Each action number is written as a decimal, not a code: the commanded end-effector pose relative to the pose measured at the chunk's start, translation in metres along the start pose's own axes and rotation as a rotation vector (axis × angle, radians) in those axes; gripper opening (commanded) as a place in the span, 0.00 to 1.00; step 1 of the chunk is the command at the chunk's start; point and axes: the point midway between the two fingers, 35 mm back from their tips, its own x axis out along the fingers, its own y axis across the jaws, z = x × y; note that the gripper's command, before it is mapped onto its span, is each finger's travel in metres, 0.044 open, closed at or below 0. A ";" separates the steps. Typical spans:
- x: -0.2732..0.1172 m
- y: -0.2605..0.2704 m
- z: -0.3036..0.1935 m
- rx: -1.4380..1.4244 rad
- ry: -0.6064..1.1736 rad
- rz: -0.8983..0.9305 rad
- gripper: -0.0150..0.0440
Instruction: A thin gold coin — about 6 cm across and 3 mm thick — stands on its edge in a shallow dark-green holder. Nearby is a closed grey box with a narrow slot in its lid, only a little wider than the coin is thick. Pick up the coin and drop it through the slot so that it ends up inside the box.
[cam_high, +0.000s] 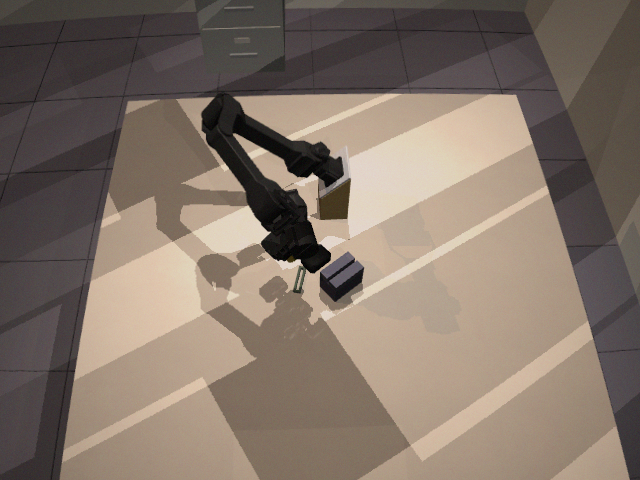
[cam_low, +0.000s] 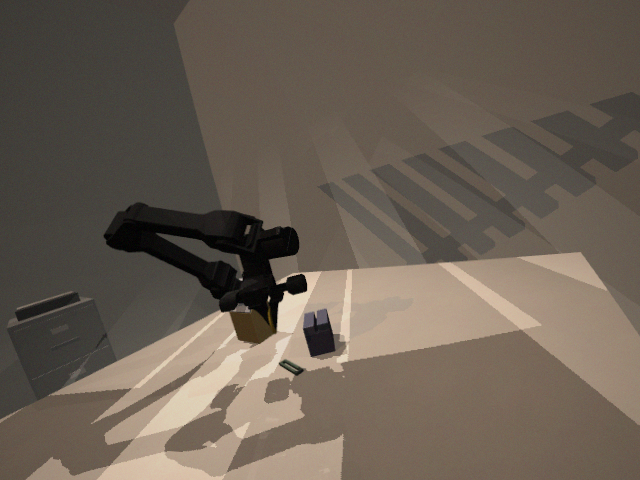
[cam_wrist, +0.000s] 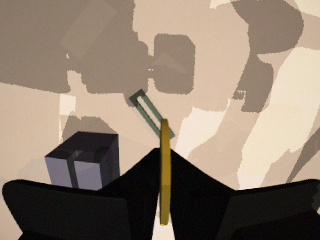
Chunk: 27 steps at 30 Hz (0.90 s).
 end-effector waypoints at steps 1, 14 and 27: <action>-0.001 -0.002 0.001 0.038 -0.005 0.003 0.25; -0.002 0.022 -0.012 0.037 0.000 0.009 0.25; -0.003 0.050 -0.032 0.037 0.004 0.012 0.25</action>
